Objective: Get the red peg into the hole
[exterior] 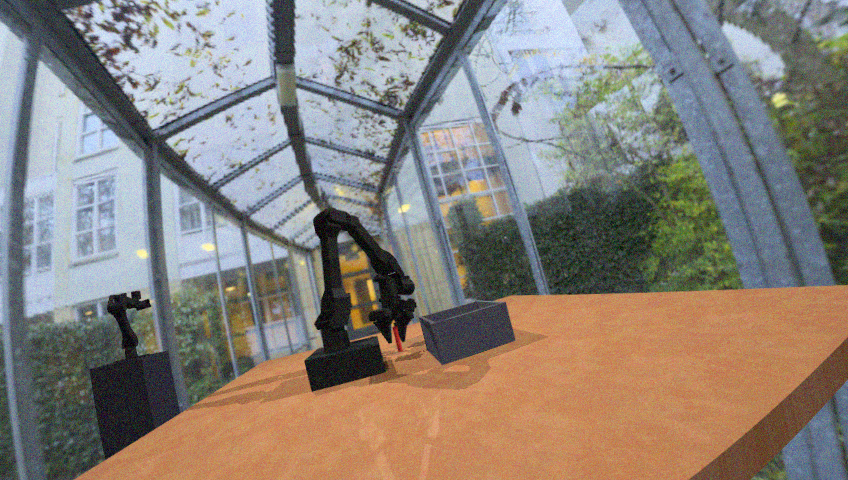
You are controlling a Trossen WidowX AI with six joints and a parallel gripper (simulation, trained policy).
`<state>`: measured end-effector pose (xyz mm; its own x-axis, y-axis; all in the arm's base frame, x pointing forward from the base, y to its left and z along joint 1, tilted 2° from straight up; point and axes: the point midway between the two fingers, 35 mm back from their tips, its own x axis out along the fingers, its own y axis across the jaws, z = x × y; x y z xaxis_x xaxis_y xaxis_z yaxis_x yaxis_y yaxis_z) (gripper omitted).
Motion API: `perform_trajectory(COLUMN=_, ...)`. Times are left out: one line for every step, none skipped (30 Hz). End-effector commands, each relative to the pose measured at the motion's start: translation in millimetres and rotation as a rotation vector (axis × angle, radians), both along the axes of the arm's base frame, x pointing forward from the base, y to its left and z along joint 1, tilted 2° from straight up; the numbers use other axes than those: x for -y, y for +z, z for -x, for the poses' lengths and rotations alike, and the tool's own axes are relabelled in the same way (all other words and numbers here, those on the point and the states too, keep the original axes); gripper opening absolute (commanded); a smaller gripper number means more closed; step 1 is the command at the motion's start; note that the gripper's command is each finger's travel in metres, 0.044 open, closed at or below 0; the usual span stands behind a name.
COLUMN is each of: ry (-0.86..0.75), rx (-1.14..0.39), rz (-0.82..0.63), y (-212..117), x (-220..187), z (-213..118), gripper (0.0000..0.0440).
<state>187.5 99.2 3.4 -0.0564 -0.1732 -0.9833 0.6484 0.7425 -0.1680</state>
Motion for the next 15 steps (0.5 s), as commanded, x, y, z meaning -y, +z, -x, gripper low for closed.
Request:
perform_trajectory(ry=-0.007, rx=-0.008, rz=0.015, y=-9.5, x=2.9, z=2.0, gripper=0.0314)
perform_trajectory(ry=-0.009, rx=-0.012, rz=0.018, y=-11.9, x=3.5, z=2.7, gripper=0.0288)
perform_trajectory(ry=-0.010, rx=-0.017, rz=0.022, y=-13.8, x=4.1, z=3.3, gripper=0.0262)
perform_trajectory(ry=-0.012, rx=-0.022, rz=0.026, y=-15.1, x=4.6, z=3.7, gripper=0.0236)
perform_trajectory(ry=-0.013, rx=-0.028, rz=0.030, y=-16.1, x=5.0, z=4.2, gripper=0.0209)
perform_trajectory(ry=-0.014, rx=-0.032, rz=0.033, y=-17.1, x=5.2, z=4.4, gripper=0.0183)
perform_trajectory(ry=-0.014, rx=-0.037, rz=0.036, y=-17.9, x=5.4, z=4.6, gripper=0.0157)
perform_trajectory(ry=-0.014, rx=-0.042, rz=0.039, y=-18.5, x=5.8, z=4.9, gripper=0.0131)
perform_trajectory(ry=-0.014, rx=-0.047, rz=0.043, y=-18.9, x=6.1, z=5.2, gripper=0.0104)
perform_trajectory(ry=-0.014, rx=-0.053, rz=0.047, y=-19.3, x=6.7, z=5.5, gripper=0.0078)
perform_trajectory(ry=-0.014, rx=-0.059, rz=0.052, y=-19.5, x=7.2, z=5.9, gripper=0.0053)
perform_trajectory(ry=-0.014, rx=-0.065, rz=0.057, y=-19.6, x=7.6, z=6.2, gripper=0.0031)
perform_trajectory(ry=-0.013, rx=-0.070, rz=0.062, y=-19.5, x=7.8, z=6.3, gripper=0.0012)
perform_trajectory(ry=-0.012, rx=-0.055, rz=0.068, y=-16.4, x=9.0, z=2.7, gripper=0.0007)
perform_trajectory(ry=-0.012, rx=-0.044, rz=0.074, y=-12.9, x=10.2, z=-0.3, gripper=0.0003)
